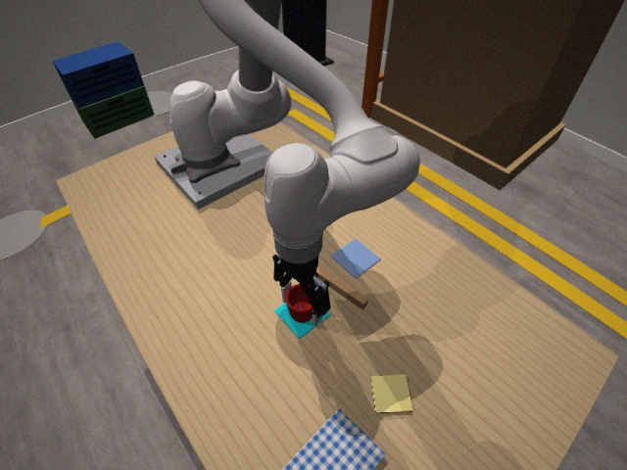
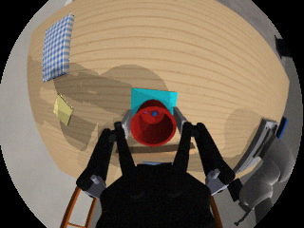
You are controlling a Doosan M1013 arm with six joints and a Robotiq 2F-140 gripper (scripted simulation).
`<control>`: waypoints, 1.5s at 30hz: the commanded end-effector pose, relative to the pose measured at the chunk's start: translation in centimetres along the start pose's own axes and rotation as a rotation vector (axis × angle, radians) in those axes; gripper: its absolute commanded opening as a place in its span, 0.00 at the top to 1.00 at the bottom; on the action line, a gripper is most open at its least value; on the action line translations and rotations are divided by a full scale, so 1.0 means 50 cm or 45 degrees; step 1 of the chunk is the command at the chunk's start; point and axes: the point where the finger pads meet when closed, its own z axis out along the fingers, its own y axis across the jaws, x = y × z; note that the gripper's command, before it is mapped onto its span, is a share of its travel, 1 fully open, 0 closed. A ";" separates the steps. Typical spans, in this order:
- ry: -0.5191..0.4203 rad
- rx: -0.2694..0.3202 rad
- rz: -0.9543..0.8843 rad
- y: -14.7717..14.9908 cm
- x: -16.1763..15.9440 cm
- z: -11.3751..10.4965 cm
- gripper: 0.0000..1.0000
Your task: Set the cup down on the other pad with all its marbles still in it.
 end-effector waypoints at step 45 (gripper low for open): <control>0.000 0.000 0.000 0.000 0.000 -0.130 0.41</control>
